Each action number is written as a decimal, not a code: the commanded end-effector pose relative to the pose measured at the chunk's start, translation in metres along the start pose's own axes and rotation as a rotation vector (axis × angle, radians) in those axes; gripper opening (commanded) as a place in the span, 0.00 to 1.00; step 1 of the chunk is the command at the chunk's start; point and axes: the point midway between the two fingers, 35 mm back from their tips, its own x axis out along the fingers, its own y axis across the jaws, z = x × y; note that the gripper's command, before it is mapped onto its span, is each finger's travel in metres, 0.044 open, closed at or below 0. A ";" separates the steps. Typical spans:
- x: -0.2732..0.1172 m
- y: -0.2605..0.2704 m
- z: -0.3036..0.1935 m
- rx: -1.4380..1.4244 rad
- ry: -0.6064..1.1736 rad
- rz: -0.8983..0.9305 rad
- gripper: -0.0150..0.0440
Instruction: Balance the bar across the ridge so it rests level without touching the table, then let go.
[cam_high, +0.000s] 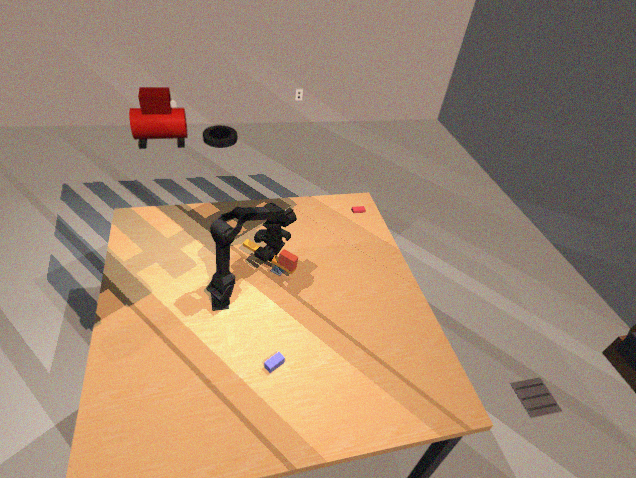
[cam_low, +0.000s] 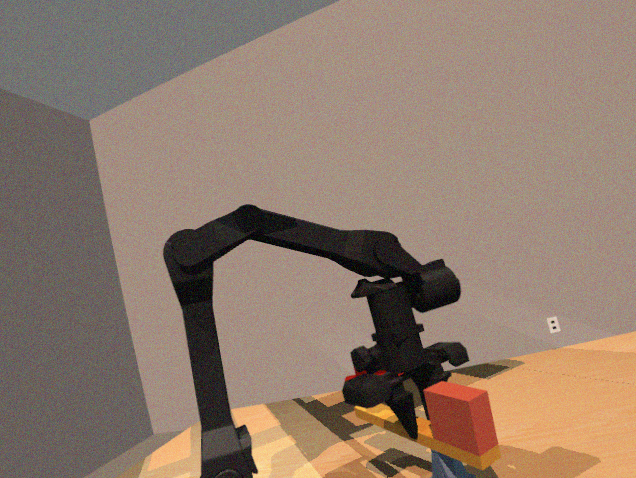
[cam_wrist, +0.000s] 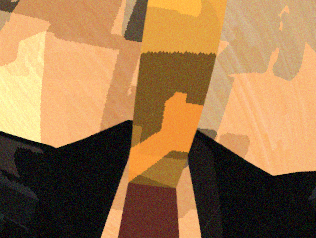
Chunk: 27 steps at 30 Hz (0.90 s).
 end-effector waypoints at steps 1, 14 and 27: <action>0.000 0.000 0.000 -0.005 -0.002 -0.002 0.25; 0.001 0.000 0.000 -0.005 -0.002 -0.002 0.25; 0.003 0.000 0.000 -0.005 -0.002 -0.002 0.25</action>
